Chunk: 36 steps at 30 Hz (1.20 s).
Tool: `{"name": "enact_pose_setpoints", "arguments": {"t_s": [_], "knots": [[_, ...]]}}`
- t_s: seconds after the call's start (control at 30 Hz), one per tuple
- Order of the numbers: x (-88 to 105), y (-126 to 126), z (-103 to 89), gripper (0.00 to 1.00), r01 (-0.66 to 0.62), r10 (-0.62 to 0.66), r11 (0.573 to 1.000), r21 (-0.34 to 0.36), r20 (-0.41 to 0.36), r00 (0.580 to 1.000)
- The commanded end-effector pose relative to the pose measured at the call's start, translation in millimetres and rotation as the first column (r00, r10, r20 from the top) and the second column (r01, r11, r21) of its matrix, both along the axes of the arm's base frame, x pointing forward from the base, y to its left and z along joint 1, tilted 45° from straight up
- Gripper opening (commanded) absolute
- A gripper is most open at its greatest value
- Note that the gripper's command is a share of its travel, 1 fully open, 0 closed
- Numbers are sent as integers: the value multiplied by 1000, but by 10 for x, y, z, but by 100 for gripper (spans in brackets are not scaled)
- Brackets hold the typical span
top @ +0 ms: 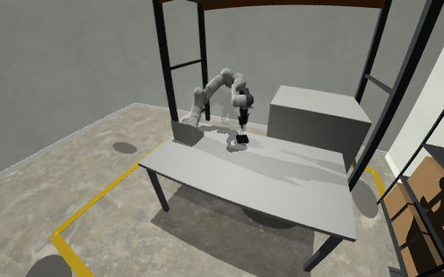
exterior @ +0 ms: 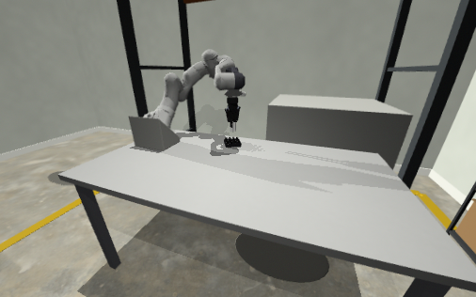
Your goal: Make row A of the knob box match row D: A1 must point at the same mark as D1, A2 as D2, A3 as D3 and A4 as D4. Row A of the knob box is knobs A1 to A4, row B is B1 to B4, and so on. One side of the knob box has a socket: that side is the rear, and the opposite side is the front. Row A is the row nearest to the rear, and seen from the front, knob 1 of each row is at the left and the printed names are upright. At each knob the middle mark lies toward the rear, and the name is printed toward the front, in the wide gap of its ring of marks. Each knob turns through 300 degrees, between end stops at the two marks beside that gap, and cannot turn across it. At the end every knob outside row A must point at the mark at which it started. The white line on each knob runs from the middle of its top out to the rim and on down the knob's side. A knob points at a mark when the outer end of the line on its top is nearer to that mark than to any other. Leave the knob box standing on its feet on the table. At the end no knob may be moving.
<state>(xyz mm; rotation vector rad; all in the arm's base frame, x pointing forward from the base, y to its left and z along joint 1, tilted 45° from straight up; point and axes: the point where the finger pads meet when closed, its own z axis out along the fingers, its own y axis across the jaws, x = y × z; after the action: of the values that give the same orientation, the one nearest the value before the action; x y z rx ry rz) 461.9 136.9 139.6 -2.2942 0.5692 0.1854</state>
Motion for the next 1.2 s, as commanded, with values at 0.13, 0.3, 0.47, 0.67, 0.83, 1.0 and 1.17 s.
{"name": "enact_pose_setpoints", "arguments": {"t_s": [0.13, 0.3, 0.47, 0.67, 0.83, 1.0, 1.17], "knots": [[-4, -2, 24, 12, 142, -141, 990, -3, -154, 978], [-4, -10, 33, 12, 194, -192, 981, -10, -205, 960], [-4, -18, 42, 12, 245, -241, 969, -19, -255, 936], [-3, -25, 51, 12, 288, -283, 957, -29, -298, 912], [-3, -25, 52, 12, 292, -288, 956, -30, -302, 909], [-3, -25, 52, 12, 292, -288, 956, -30, -302, 909], [-3, -25, 52, 12, 292, -288, 956, -30, -302, 909]]}}
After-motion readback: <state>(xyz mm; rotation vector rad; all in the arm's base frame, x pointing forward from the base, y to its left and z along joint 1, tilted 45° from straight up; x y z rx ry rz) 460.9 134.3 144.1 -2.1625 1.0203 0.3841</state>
